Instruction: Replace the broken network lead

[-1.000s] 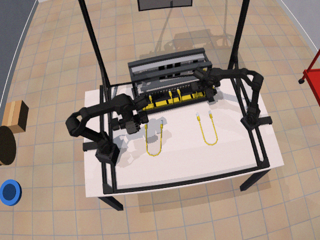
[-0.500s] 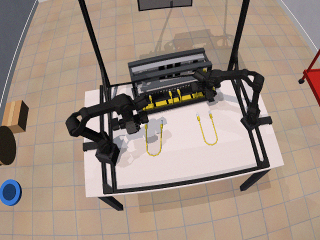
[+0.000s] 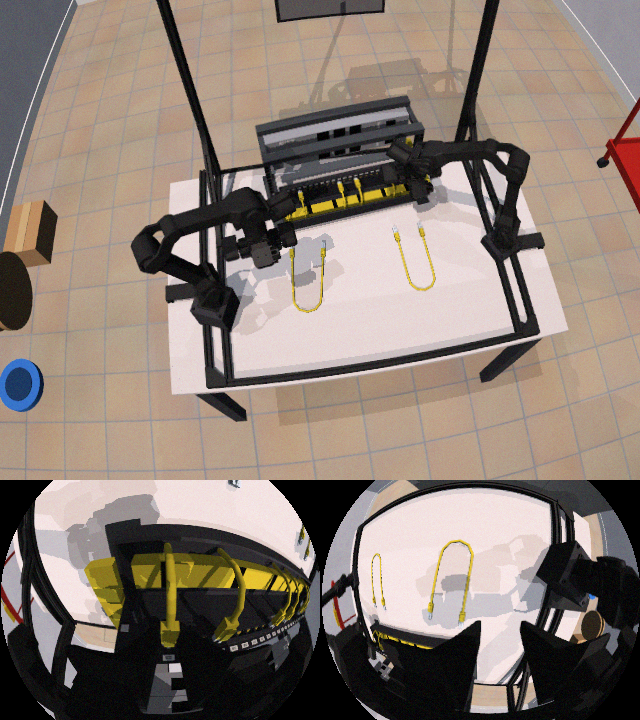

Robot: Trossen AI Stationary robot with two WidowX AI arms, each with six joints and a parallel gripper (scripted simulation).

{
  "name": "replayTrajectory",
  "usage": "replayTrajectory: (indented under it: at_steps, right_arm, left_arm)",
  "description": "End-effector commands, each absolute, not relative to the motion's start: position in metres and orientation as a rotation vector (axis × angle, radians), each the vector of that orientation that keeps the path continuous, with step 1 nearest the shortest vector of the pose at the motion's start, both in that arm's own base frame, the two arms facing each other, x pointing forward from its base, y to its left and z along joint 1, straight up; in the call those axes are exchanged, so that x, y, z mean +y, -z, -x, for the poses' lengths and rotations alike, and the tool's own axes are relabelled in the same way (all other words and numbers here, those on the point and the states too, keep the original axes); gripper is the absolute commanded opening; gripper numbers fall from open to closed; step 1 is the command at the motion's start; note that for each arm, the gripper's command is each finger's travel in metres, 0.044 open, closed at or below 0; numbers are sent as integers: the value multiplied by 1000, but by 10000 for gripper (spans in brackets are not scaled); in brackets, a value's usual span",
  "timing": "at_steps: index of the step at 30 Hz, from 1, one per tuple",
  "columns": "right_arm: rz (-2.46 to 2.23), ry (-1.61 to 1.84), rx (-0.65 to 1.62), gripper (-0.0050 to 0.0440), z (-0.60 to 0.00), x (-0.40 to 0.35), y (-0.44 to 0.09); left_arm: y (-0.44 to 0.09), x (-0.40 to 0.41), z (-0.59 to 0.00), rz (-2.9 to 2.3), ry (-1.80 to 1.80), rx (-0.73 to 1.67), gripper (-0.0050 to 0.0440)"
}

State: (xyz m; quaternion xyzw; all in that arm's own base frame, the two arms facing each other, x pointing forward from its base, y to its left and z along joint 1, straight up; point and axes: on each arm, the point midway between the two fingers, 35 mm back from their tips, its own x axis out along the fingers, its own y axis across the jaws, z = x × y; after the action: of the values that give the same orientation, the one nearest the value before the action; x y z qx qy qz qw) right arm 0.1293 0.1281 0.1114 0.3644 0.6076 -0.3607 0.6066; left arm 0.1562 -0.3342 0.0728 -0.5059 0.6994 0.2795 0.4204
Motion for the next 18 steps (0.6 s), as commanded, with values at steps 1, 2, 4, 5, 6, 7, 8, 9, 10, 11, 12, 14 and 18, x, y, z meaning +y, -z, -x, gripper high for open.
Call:
replayTrajectory:
  at_steps: [1, 2, 4, 5, 6, 7, 8, 9, 10, 11, 12, 14, 18]
  right_arm:
    - [-842, 834, 1405, 176, -129, 128, -111]
    - [-842, 834, 1405, 176, -129, 128, -111]
    - [-842, 834, 1405, 176, -129, 128, -111]
    - [-842, 834, 1405, 176, -129, 128, -111]
    - [-842, 834, 1405, 176, -129, 128, -111]
    - [-842, 834, 1405, 176, -129, 128, -111]
    - [-842, 834, 1405, 176, -129, 128, -111]
    - [-842, 834, 1405, 176, -129, 128, -111]
    - [-842, 834, 1405, 176, -129, 128, -111]
    - [-842, 834, 1405, 176, -129, 128, -111]
    - [-842, 834, 1405, 176, -129, 128, -111]
    - [-842, 834, 1405, 176, -129, 128, -111]
    - [-842, 834, 1405, 176, -129, 128, -111]
  left_arm:
    - [-73, -296, -167, 1267, -702, 1753, 55]
    - [-73, -296, -167, 1267, -702, 1753, 55]
    - [-73, -296, -167, 1267, -702, 1753, 55]
    - [-73, -296, -167, 1267, -702, 1753, 55]
    - [-73, -296, -167, 1267, -702, 1753, 55]
    - [-73, -296, -167, 1267, -702, 1753, 55]
    - [-73, -296, -167, 1267, -702, 1753, 55]
    - [-73, -296, -167, 1267, -702, 1753, 55]
    - [-73, -296, -167, 1267, -702, 1753, 55]
    - [-73, -296, -167, 1267, -702, 1753, 55]
    - [-73, -296, -167, 1267, -702, 1753, 55]
    - [-73, -296, -167, 1267, -702, 1753, 55]
    - [-72, -338, -155, 1277, -687, 1755, 55]
